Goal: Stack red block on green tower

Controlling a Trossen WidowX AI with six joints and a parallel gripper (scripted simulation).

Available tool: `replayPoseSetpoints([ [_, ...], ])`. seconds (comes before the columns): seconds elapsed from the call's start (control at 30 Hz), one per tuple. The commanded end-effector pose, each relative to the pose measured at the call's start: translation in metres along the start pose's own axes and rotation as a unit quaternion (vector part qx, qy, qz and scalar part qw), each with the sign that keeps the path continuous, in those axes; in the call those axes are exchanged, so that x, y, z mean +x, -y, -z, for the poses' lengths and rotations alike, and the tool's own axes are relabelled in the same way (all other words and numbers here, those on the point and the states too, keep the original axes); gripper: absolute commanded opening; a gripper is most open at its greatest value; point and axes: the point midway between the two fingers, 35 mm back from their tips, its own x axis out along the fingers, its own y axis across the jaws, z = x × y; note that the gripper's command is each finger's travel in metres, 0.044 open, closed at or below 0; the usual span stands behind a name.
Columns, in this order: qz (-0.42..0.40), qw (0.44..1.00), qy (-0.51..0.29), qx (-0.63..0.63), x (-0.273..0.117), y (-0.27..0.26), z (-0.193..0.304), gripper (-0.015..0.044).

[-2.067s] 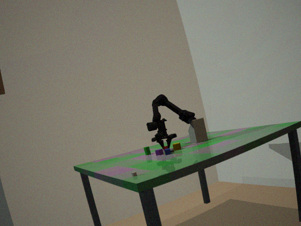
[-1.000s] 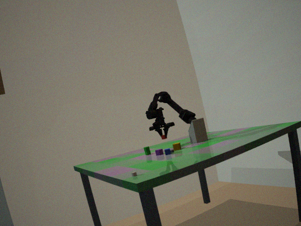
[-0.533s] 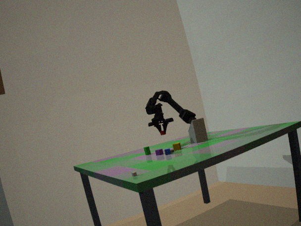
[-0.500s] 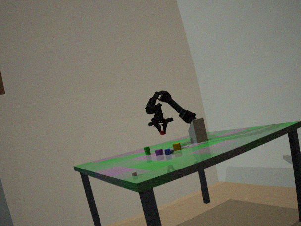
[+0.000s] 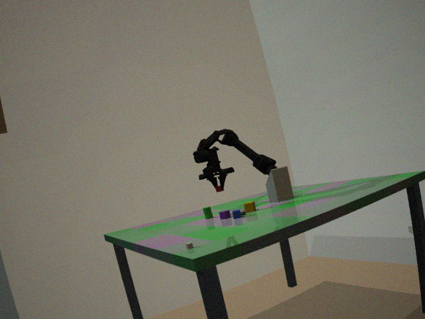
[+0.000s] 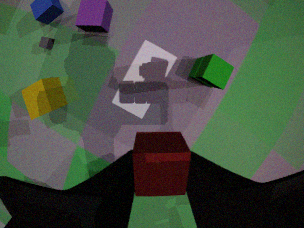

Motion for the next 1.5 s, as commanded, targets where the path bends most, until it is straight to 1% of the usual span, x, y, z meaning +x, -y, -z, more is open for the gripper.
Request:
replayPoseSetpoints([
  [0.0,0.0,1.0,0.001,0.002,-0.001,0.013,-0.011,0.0],
  [0.63,0.007,1.0,0.002,-0.004,0.002,0.065,-0.052,0.0],
  [0.77,0.008,1.0,0.001,-0.004,0.003,0.069,-0.054,0.0],
  [0.97,0.009,1.0,0.001,-0.004,0.03,0.07,-0.055,0.0],
  [1.17,0.009,1.0,0.001,-0.004,0.038,0.07,-0.055,0.0],
  [1.37,0.009,1.0,0.001,-0.004,0.062,0.069,-0.055,0.0],
  [1.47,0.009,1.0,0.001,-0.004,0.063,0.069,-0.055,0.0],
])
